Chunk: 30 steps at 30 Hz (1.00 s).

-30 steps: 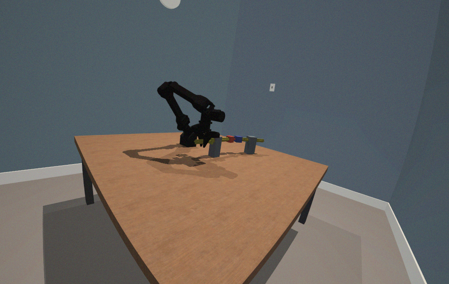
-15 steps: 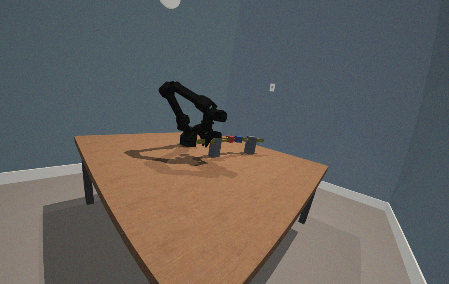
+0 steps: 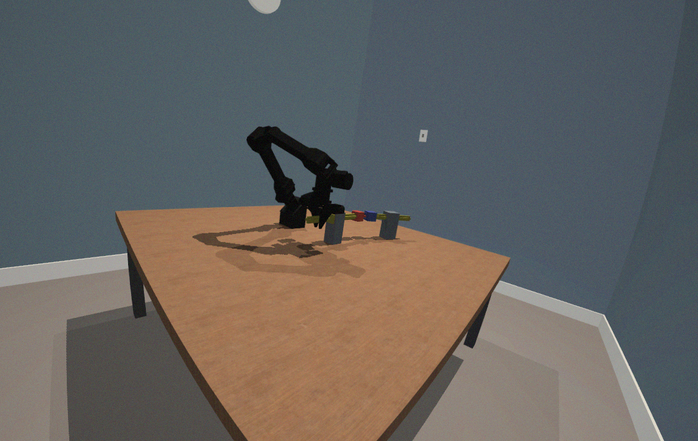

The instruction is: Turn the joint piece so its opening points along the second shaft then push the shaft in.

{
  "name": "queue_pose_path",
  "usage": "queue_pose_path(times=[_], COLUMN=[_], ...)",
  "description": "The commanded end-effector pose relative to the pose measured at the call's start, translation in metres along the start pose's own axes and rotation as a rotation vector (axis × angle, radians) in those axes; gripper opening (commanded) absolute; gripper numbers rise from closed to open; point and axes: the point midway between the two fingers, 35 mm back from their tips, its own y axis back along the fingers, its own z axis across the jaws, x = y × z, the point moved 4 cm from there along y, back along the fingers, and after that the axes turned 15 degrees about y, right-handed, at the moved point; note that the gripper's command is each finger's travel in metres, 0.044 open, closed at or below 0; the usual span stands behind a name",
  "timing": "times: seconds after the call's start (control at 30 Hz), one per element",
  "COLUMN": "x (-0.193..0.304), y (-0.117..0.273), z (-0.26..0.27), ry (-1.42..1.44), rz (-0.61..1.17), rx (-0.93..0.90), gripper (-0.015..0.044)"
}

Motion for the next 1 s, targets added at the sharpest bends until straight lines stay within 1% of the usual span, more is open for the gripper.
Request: queue_pose_path(times=[0.0, 0.43, 0.87, 0.9, 0.97], x=[0.000, 0.000, 0.000, 0.000, 0.000], y=[0.000, 0.000, 0.000, 0.003, 0.020], z=[0.000, 0.000, 0.000, 0.000, 0.001], ry=[-0.001, -0.001, -0.001, -0.001, 0.001], rz=[0.000, 0.000, 0.000, 0.000, 0.003], rx=[-0.001, -0.001, -0.001, -0.001, 0.000], gripper=[0.0093, 0.0434, 0.0440, 0.0440, 0.0440])
